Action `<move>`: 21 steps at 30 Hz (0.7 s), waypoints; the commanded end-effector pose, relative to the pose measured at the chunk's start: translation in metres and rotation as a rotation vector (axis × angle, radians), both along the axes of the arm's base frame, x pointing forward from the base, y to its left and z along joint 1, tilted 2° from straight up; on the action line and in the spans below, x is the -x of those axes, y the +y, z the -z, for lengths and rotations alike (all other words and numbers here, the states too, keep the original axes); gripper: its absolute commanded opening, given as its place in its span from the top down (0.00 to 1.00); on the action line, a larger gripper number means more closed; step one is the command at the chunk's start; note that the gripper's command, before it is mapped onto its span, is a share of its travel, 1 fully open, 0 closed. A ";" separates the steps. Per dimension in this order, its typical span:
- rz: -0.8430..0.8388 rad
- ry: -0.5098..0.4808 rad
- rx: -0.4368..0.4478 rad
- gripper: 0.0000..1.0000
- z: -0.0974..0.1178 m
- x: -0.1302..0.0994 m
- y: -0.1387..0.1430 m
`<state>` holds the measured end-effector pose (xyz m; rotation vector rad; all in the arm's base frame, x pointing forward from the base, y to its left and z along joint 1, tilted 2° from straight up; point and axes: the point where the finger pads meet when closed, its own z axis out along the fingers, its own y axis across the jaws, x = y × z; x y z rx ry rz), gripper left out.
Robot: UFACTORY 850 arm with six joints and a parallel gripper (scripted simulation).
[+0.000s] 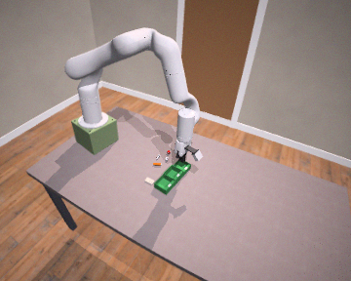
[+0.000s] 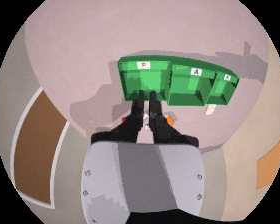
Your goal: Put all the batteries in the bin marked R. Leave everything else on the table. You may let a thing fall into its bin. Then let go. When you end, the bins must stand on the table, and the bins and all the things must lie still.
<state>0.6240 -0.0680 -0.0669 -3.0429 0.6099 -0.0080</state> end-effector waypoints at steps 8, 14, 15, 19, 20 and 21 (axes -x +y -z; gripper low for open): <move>0.000 -0.003 0.000 0.93 -0.068 -0.001 -0.003; 0.000 -0.004 0.000 0.93 -0.118 0.000 -0.004; 0.000 -0.004 0.000 0.93 -0.126 0.000 -0.005; 0.000 -0.004 0.000 0.93 -0.126 0.000 -0.005; 0.000 -0.004 0.000 0.93 -0.126 0.000 -0.005; 0.000 -0.004 0.000 0.93 -0.126 0.000 -0.005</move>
